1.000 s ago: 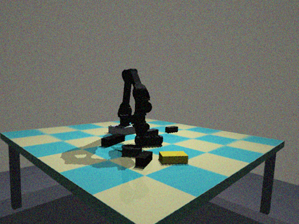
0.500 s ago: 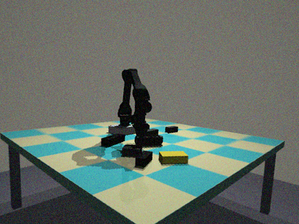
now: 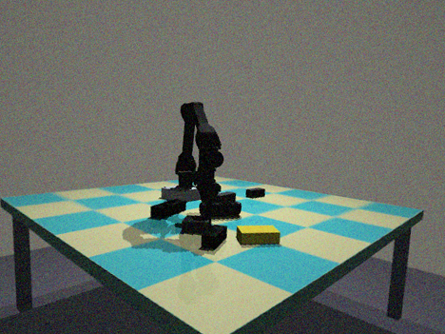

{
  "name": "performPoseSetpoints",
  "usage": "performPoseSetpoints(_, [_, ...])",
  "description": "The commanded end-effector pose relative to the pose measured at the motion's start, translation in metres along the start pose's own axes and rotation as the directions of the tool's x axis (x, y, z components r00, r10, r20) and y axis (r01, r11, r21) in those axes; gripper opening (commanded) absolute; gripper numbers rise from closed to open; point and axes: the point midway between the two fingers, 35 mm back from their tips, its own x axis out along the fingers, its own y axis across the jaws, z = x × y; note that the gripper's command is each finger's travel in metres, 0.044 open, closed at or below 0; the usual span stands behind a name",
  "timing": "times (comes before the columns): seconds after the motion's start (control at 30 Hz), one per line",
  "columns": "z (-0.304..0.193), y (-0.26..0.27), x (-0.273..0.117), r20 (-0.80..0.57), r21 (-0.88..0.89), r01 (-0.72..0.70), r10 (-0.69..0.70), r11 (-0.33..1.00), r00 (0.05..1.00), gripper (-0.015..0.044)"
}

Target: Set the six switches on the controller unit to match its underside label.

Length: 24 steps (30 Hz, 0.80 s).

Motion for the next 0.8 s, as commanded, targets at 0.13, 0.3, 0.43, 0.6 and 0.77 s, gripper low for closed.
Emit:
performPoseSetpoints(0.13, [0.008, -0.010, 0.000, 0.009, 0.000, 0.011, -0.011, 1.000, 1.000, 0.0000])
performPoseSetpoints(0.3, [0.006, -0.007, 0.000, 0.001, 0.001, 0.000, 0.000, 1.000, 1.000, 0.0026])
performPoseSetpoints(0.43, [0.006, -0.007, 0.000, 0.001, 0.001, 0.000, 0.000, 1.000, 1.000, 0.0131])
performPoseSetpoints(0.6, [0.006, -0.007, 0.000, 0.001, 0.001, 0.000, 0.000, 1.000, 1.000, 0.0262])
performPoseSetpoints(0.77, [0.005, -0.005, -0.025, 0.005, 0.000, 0.006, -0.006, 1.000, 1.000, 0.0394])
